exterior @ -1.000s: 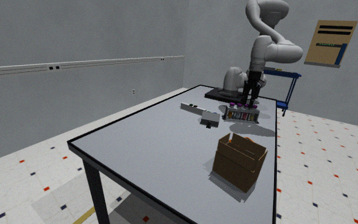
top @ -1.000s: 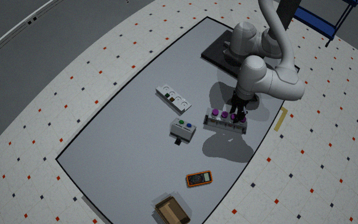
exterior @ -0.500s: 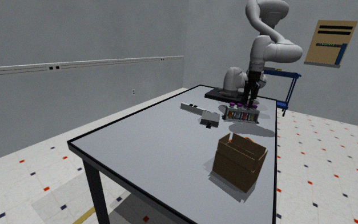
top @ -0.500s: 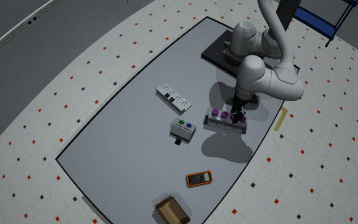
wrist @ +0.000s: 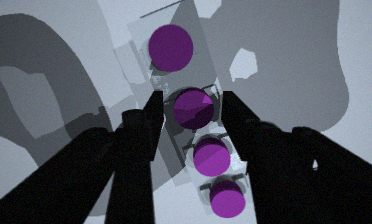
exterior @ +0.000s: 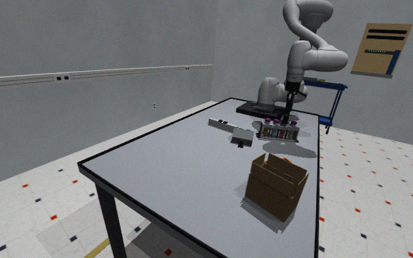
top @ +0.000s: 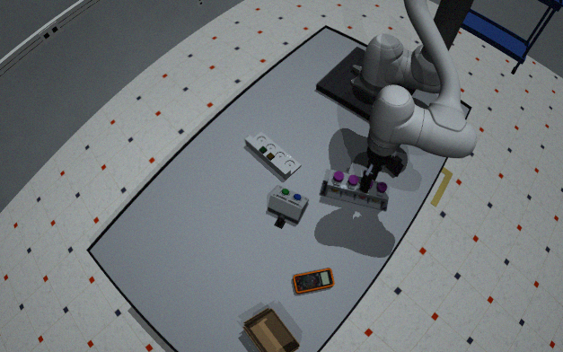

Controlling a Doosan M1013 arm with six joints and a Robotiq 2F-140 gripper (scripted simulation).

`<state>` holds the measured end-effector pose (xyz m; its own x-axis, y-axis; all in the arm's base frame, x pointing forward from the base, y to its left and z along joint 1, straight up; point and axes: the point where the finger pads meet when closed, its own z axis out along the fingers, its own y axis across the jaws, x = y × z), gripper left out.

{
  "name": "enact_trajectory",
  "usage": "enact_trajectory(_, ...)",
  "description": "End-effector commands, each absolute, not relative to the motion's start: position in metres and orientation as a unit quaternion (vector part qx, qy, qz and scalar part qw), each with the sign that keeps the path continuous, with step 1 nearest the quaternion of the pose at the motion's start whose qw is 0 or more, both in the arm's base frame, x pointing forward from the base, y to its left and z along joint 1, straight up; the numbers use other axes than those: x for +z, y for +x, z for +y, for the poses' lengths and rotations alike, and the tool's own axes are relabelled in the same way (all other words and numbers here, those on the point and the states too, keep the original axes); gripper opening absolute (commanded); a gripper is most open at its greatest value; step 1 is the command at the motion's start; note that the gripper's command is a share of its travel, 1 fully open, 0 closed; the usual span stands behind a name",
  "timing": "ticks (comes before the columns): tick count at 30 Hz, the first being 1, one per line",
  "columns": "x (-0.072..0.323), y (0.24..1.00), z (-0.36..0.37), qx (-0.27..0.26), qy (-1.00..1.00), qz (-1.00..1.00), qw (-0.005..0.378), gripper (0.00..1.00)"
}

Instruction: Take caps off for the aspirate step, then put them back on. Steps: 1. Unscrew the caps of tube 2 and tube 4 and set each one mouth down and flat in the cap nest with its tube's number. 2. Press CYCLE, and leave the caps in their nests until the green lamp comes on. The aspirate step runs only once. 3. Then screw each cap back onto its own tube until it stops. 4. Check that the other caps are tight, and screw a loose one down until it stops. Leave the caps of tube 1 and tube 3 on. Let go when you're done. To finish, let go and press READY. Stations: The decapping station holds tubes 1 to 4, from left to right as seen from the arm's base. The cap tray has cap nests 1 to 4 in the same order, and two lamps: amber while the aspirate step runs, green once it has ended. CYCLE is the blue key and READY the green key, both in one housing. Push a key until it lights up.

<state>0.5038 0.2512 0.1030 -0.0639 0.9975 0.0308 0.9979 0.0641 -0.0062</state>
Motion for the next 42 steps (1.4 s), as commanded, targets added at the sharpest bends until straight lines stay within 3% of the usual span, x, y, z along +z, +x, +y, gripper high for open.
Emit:
enact_trajectory(1,0.1037,0.5041,0.2515,0.000,-0.743,-0.669,-0.001,0.41)
enact_trajectory(6,0.1037,0.5041,0.2516,0.000,-0.743,-0.669,-0.001,0.41)
enact_trajectory(7,0.1037,0.5041,0.2516,0.000,-0.743,-0.669,-0.001,0.30)
enact_trajectory(21,0.1038,0.5041,0.2516,0.000,-0.743,-0.669,-0.001,0.30)
enact_trajectory(42,0.1038,0.5041,0.2516,0.001,-0.355,-0.935,-0.001,0.30)
